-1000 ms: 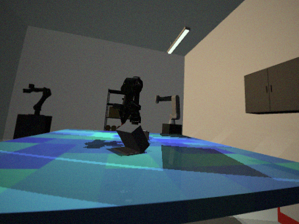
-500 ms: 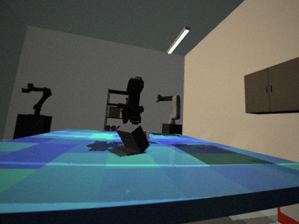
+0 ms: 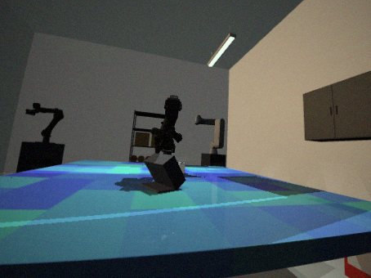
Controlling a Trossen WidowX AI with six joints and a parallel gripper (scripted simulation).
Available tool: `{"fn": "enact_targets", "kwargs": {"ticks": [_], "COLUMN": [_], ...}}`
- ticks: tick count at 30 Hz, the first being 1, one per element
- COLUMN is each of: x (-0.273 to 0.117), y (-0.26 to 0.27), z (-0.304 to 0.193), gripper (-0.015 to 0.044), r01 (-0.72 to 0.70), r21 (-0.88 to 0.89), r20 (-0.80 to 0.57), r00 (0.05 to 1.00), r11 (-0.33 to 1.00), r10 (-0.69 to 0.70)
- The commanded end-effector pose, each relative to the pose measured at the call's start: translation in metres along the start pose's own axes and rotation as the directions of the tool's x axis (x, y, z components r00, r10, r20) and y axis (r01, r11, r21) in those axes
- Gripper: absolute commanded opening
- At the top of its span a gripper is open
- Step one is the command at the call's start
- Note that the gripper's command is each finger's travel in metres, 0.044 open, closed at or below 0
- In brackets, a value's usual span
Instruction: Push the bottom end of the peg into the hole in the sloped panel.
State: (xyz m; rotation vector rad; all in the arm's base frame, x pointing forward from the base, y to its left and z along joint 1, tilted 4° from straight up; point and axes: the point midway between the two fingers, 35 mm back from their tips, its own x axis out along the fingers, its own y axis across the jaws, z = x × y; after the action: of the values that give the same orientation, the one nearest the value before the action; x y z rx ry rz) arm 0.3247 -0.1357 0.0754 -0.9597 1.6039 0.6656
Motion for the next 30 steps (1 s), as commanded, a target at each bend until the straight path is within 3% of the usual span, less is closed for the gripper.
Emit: {"fn": "enact_targets", "kwargs": {"ticks": [1,30], "x": [-0.001,-0.012], "y": [-0.002,-0.010], "z": [0.004,0.037], "gripper": [0.0000,0.0000], "r01": [0.013,0.092], "r21": [-0.032,-0.253], "r20": [-0.018,-0.136], "r00": [1.000,0.982], "r11": [0.999,0.963], "r10": [-0.013,-0.130]}}
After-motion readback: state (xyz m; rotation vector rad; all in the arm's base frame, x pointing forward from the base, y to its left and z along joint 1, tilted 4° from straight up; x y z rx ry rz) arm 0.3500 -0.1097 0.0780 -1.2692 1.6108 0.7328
